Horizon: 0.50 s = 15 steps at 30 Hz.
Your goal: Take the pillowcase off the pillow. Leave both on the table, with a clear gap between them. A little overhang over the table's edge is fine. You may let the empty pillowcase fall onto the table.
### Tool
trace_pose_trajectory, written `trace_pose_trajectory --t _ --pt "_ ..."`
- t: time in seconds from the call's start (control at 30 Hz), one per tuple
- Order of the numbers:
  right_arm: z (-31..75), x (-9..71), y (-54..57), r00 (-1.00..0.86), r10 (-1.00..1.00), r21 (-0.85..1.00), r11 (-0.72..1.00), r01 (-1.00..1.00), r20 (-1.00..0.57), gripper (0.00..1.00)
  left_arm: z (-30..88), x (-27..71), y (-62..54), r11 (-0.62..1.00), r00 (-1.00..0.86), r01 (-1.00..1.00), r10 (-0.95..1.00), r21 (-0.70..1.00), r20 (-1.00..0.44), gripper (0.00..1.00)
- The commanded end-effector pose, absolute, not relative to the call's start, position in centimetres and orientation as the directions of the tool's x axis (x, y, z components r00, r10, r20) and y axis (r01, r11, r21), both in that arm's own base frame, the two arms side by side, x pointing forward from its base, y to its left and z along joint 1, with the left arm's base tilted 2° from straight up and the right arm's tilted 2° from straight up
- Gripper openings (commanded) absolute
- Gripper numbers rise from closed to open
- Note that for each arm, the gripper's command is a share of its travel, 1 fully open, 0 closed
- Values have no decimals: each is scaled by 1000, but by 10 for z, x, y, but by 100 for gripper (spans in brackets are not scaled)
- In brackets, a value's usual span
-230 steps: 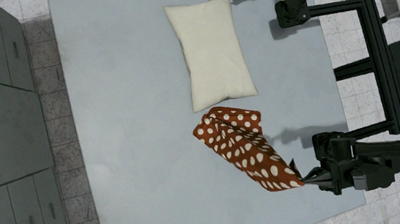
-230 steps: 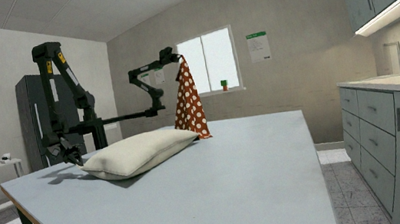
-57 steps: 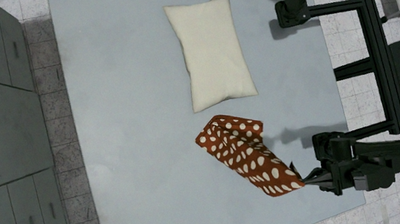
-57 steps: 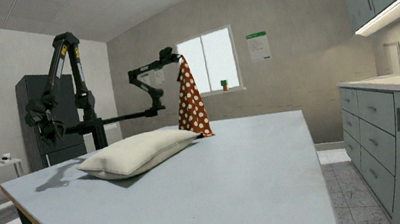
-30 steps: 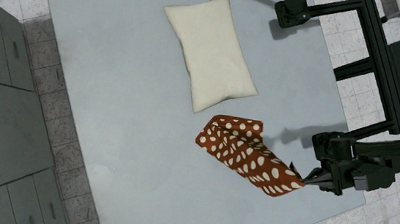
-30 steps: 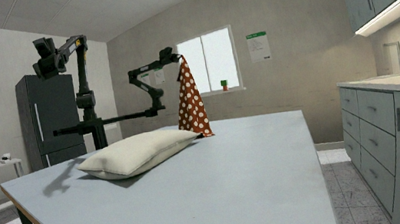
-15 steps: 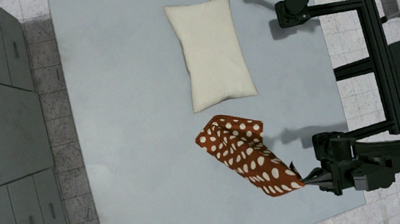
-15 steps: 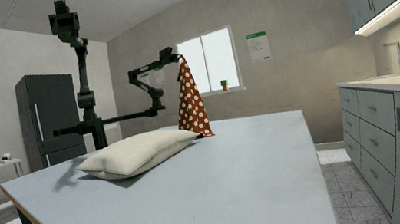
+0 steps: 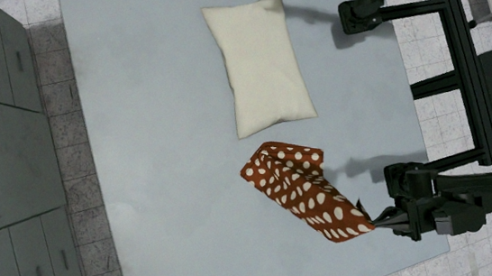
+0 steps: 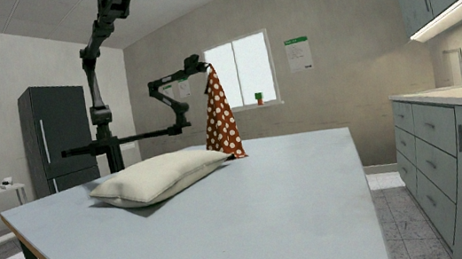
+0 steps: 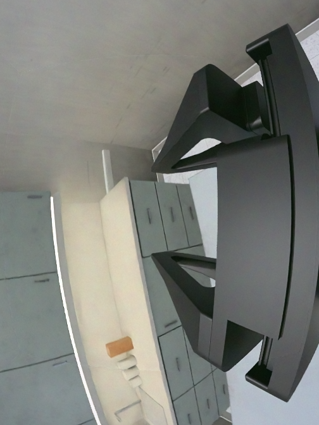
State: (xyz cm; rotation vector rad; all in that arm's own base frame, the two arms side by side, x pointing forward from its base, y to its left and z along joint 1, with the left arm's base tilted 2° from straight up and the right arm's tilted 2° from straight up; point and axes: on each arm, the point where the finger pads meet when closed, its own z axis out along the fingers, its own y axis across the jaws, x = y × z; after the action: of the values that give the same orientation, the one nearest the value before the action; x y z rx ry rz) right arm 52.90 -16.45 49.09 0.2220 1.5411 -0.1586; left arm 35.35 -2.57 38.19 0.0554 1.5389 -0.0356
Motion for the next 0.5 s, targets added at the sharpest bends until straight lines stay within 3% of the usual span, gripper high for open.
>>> trace_pose_trajectory --t 0.0,0.47 --pt "519 520 -112 57 0 9 986 169 -998 60 417 353 -25 998 92 56 -6 0 -996 2" --pt "514 510 -1 34 -5 -5 1000 8 -999 60 417 353 -25 998 92 56 -6 0 -996 2"
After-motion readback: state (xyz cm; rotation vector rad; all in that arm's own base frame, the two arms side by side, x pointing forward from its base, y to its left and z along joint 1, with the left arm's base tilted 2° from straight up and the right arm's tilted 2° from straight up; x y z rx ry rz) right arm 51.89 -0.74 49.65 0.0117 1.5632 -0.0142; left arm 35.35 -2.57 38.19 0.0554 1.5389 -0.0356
